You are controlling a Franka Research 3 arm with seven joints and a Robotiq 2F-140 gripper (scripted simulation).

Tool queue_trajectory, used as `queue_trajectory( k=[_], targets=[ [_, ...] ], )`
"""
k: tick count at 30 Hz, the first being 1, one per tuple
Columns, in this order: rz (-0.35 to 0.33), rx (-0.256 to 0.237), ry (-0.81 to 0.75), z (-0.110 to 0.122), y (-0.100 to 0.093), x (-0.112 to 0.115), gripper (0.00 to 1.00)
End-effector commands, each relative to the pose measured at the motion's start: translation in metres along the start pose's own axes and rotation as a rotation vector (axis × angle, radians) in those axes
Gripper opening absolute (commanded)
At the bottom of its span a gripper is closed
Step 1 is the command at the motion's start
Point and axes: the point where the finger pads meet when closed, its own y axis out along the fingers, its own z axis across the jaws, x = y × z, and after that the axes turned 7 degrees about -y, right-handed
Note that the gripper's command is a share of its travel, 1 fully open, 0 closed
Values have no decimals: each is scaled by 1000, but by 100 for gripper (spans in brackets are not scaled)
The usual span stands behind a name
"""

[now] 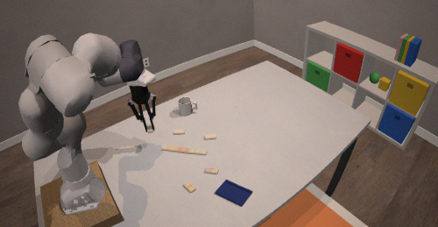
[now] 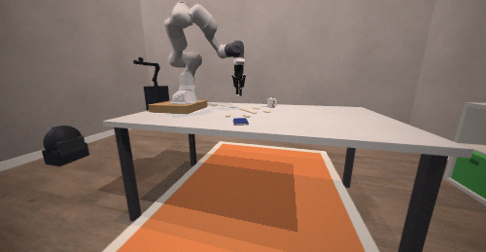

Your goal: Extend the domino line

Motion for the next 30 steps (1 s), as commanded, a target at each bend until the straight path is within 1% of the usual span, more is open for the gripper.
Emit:
queue_trajectory(
  k=[1, 4, 7, 9, 10, 16, 20, 24, 26, 27, 30],
  targets=[
    [-10, -2, -279, -2, 7, -6, 22],
    [-16, -6, -368, -2, 20, -5, 22],
    [-16, -5, -457, -2, 38, -4, 22],
    [-16, -5, -457, -2, 38, -4, 22],
    [-13, -4, -536, -2, 44, -4, 22],
    [-15, -3, -724, -2, 82, -3, 22],
    [-19, -2, -848, -1, 100, -2, 22],
    [-26, -4, -967, -1, 108, -2, 22],
    [-26, -4, -967, -1, 108, -2, 22],
    [-32, -7, -1044, -1, 109, -2, 22],
    [-38, -8, -1115, -1, 109, -2, 22]
  ],
)
